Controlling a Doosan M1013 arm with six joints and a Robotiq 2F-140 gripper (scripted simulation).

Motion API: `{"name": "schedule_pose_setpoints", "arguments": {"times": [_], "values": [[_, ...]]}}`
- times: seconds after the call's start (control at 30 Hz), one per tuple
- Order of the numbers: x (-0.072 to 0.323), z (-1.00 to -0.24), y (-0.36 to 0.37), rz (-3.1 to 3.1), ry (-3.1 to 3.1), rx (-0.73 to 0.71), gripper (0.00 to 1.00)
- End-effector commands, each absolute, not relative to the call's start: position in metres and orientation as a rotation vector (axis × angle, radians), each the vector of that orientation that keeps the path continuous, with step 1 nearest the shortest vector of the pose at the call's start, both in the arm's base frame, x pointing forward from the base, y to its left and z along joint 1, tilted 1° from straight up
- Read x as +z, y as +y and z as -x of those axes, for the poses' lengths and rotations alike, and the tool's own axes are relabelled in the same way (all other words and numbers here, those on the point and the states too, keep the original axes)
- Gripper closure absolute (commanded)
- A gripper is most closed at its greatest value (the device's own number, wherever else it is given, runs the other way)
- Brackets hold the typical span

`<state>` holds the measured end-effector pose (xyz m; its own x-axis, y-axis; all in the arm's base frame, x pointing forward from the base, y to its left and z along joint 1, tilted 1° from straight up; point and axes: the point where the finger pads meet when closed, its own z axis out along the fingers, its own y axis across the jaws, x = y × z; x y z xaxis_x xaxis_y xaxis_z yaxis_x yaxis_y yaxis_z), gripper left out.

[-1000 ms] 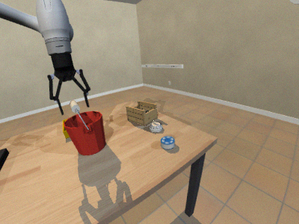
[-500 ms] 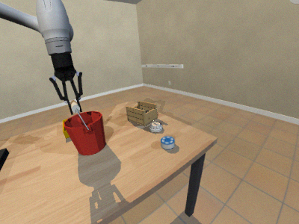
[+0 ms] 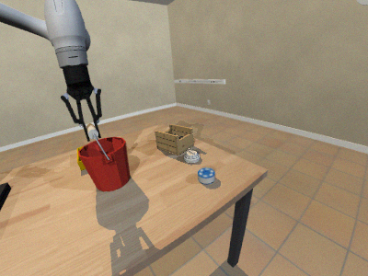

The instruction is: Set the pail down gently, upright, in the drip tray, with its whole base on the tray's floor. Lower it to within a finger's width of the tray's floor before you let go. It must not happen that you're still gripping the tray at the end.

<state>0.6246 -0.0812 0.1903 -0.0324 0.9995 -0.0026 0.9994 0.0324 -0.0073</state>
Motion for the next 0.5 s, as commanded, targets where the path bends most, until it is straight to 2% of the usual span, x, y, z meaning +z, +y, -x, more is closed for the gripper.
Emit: {"name": "schedule_pose_setpoints", "arguments": {"times": [0.0, 0.47], "values": [[0.1885, -0.624, -0.0851, 2.19, -2.252, 0.018, 0.9], [0.194, -0.624, -0.0851, 2.189, -2.251, 0.019, 0.9]]}}
